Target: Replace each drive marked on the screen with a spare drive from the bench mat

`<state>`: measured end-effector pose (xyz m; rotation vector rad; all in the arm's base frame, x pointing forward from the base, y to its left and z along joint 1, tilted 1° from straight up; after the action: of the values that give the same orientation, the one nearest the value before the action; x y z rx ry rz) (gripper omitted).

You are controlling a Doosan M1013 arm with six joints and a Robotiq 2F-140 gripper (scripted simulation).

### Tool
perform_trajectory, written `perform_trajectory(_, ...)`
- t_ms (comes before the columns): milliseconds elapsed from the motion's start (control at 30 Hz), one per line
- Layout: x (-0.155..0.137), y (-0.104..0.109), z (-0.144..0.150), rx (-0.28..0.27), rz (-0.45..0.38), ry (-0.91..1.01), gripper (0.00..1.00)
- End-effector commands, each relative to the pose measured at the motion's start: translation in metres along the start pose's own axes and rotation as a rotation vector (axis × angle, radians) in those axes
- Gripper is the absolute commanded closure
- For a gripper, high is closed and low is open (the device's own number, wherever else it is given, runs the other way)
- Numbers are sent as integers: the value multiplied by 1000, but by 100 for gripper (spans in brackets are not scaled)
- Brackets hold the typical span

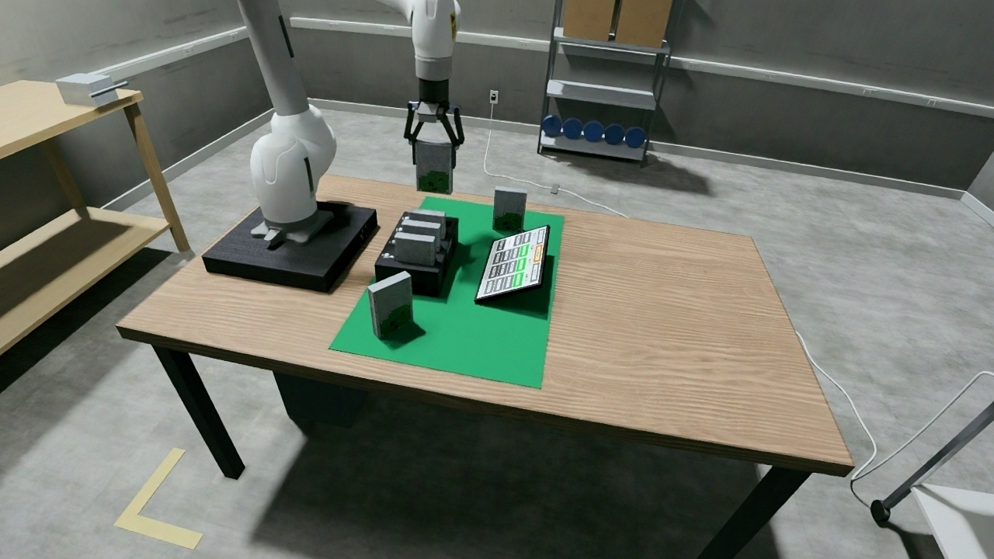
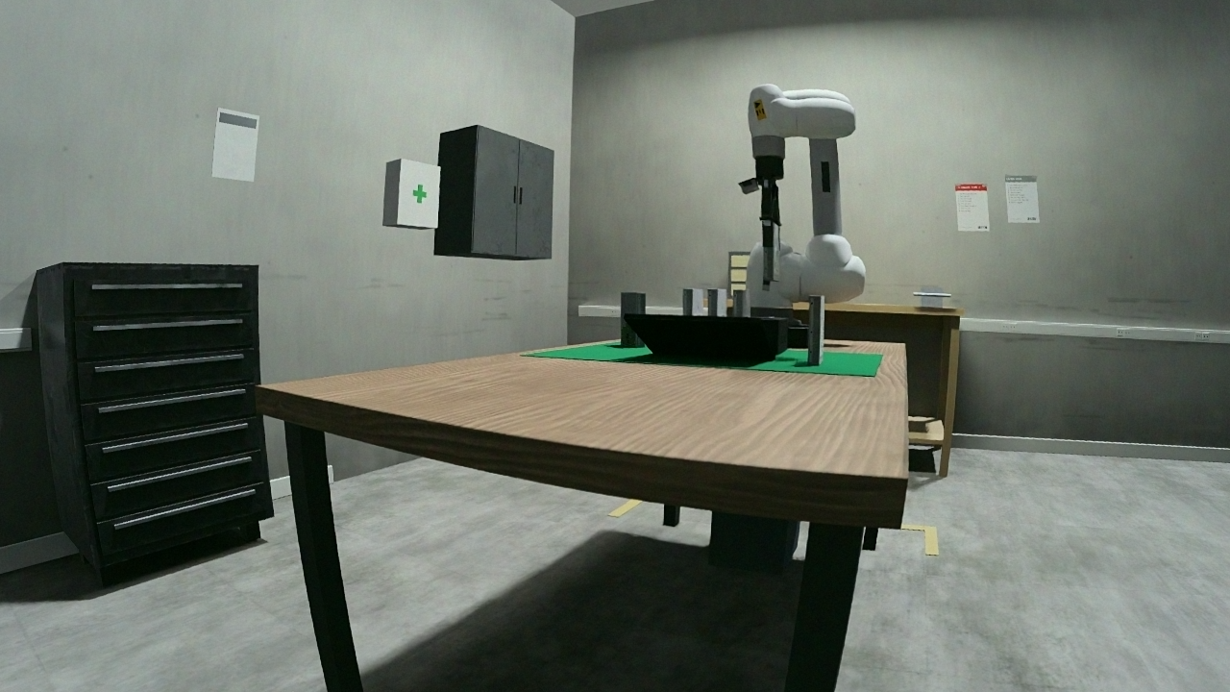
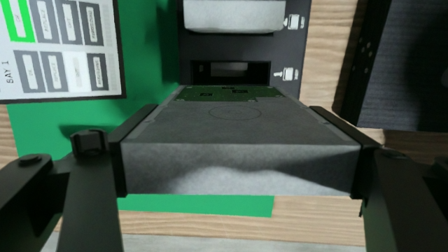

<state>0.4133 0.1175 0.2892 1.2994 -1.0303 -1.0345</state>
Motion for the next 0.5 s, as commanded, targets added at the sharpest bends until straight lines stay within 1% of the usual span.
perform_trajectory(0, -10, 1, -4, 1, 0, 0, 90)
perform_trajectory(300, -47, 1, -17, 1, 0, 0, 90)
perform_trajectory(367, -47, 1, -17, 1, 0, 0, 90)
perform_trajectory(467, -62, 1, -21, 1, 0, 0, 90)
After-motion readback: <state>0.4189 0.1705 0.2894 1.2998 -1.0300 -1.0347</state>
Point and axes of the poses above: the point where the finger pads meet when closed, its own y axis back along the fingers, its own z axis across the jaws, x = y × z, the point moved 6 cm from there along y, back along the fingers, and after that the axes turned 8 degrees about y, right-handed, at the moved point
